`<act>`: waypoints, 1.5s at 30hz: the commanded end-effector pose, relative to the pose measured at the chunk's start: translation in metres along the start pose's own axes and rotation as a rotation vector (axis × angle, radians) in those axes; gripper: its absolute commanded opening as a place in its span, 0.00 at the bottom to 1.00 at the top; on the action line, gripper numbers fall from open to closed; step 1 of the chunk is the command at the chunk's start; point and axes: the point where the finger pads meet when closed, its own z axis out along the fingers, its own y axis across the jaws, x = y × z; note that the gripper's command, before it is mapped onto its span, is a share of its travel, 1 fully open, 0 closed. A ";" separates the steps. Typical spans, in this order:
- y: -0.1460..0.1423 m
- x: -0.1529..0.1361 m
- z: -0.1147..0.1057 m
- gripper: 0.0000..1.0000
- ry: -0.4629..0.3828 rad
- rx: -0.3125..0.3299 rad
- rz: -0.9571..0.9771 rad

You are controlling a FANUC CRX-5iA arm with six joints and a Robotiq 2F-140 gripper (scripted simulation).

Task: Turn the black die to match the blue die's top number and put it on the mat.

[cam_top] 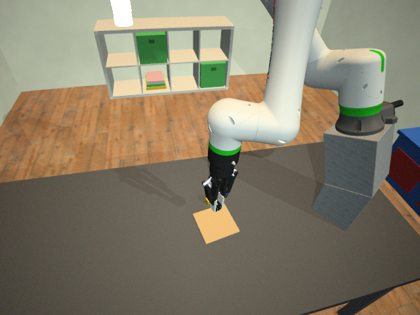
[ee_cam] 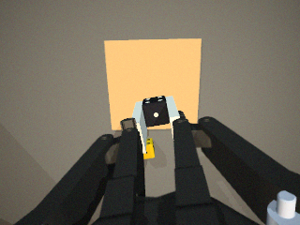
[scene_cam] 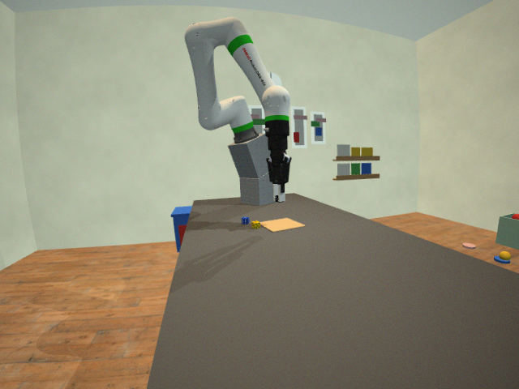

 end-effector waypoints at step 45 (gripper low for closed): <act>-0.001 0.011 0.010 0.13 -0.754 -0.093 -0.238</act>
